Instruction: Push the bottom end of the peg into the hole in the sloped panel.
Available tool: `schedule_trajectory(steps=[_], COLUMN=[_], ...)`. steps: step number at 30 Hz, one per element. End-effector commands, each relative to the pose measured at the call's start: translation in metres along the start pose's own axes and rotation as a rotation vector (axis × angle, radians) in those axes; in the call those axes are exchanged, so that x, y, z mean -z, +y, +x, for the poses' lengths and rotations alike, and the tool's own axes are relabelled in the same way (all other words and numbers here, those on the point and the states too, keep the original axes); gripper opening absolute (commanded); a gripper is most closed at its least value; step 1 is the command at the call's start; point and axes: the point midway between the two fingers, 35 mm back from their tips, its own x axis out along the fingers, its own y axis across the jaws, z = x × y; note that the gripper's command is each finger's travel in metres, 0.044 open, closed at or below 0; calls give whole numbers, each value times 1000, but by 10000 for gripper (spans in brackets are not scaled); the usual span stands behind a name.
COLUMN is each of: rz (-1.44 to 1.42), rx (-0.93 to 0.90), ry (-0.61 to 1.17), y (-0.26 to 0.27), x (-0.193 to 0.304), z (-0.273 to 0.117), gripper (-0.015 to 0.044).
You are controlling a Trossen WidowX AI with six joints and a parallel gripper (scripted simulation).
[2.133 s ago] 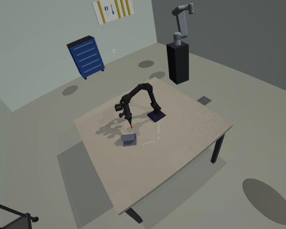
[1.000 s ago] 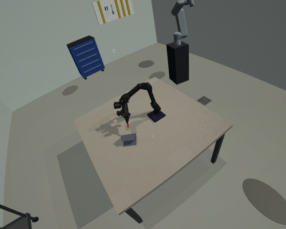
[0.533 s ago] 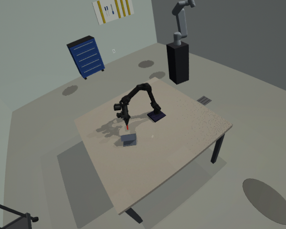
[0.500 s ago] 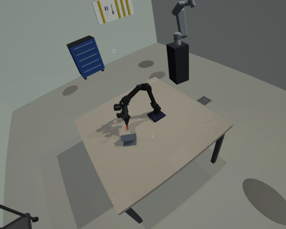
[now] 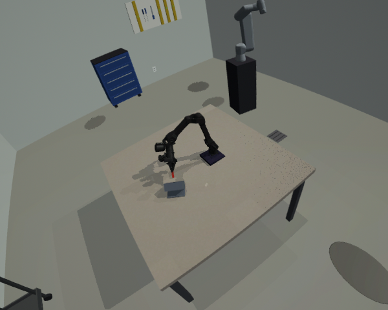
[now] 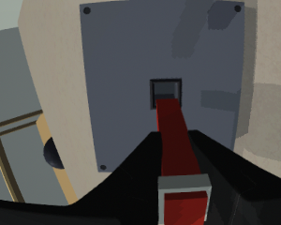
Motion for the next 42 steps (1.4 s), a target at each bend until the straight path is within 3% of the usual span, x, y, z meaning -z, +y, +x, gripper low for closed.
schedule_trajectory(steps=[1, 21, 42], rz=[9, 9, -1], rx=[-4, -6, -14], ry=[7, 6, 3], y=[-2, -2, 0], x=[2, 2, 2], z=[3, 26, 23], gripper=[0, 0, 0])
